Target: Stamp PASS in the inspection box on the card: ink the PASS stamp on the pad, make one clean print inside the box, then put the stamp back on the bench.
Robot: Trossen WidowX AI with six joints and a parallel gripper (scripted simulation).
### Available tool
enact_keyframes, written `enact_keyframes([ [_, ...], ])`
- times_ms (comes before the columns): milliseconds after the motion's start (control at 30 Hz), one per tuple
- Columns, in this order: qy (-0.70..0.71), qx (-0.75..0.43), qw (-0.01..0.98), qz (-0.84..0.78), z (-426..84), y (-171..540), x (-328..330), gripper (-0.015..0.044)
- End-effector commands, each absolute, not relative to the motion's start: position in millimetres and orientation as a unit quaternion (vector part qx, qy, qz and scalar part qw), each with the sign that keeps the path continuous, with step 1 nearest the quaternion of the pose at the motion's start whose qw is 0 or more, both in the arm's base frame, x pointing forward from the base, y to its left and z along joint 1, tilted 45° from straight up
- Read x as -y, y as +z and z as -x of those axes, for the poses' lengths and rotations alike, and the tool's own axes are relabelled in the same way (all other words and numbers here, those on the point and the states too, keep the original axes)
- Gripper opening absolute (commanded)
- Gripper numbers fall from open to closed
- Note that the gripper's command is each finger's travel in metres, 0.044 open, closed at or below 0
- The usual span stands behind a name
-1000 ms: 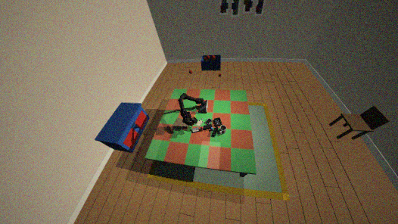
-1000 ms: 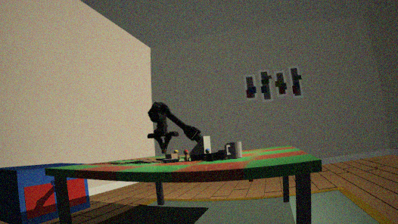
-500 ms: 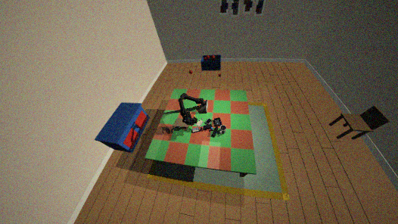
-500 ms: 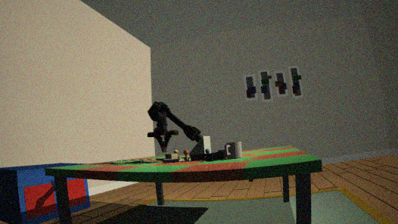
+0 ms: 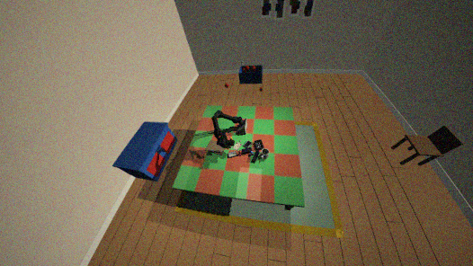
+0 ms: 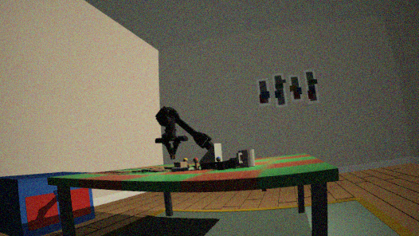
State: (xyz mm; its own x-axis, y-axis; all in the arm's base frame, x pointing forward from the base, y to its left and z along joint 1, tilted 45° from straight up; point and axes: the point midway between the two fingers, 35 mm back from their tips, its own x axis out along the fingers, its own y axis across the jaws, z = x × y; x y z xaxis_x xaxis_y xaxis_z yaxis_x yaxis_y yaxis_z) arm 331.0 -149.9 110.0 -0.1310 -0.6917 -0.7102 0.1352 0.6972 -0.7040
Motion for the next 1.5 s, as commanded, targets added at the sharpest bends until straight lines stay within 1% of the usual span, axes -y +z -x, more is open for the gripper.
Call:
enact_keyframes([
  [0, -0.328, -0.676, 0.628, 0.201, -332.0, 102.3, 139.7, 0.0000],
  [433, -0.314, -0.679, 0.635, 0.193, -322.2, 33.5, 57.8, 0.0000],
  [933, -0.321, -0.680, 0.629, 0.197, -271.8, -31.1, -15.8, 0.0000],
  [1067, -0.326, -0.678, 0.627, 0.200, -256.6, -42.7, -27.4, 0.0000],
  [1467, -0.326, -0.678, 0.627, 0.201, -255.7, -46.5, -25.0, 0.0000],
])
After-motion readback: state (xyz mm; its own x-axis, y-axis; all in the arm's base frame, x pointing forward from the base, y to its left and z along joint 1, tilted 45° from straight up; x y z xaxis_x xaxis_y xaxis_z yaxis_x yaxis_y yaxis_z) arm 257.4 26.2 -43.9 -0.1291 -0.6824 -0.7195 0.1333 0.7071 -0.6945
